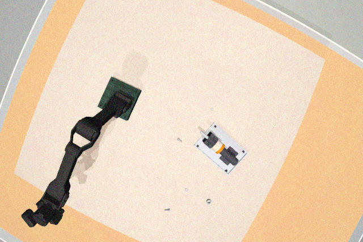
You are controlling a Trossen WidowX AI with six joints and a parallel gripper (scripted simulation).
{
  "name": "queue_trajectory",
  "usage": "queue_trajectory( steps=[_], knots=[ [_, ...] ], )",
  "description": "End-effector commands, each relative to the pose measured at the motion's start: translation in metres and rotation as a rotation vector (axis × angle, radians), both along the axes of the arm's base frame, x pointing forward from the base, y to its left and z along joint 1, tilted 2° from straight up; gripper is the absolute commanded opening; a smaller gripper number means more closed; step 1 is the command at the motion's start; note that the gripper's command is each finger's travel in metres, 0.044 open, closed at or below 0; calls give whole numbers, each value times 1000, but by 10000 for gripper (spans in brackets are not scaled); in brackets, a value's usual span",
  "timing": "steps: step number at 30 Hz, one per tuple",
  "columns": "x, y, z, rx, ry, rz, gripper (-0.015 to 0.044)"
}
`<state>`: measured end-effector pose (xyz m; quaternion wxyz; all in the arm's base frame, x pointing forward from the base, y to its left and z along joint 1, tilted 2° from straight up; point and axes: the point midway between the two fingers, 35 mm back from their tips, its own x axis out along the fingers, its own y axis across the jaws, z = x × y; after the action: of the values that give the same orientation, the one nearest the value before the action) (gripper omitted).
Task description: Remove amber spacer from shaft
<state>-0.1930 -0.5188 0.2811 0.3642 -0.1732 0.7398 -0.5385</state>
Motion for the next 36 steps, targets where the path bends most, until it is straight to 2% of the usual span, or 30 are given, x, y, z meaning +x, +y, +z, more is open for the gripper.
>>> queue_trajectory(
  steps=[1, 9, 17, 27, 36],
  knots=[
    [61, -15, -16, 119, 27, 172, 440],
    [204, -15, -43, 350, 131, 566, 440],
    [339, 28, -70, 558, 287, 980, 440],
    [480, 132, -107, 775, 538, 1515, 440],
    [560, 260, -132, 925, 809, 1996, 440]
  ],
)
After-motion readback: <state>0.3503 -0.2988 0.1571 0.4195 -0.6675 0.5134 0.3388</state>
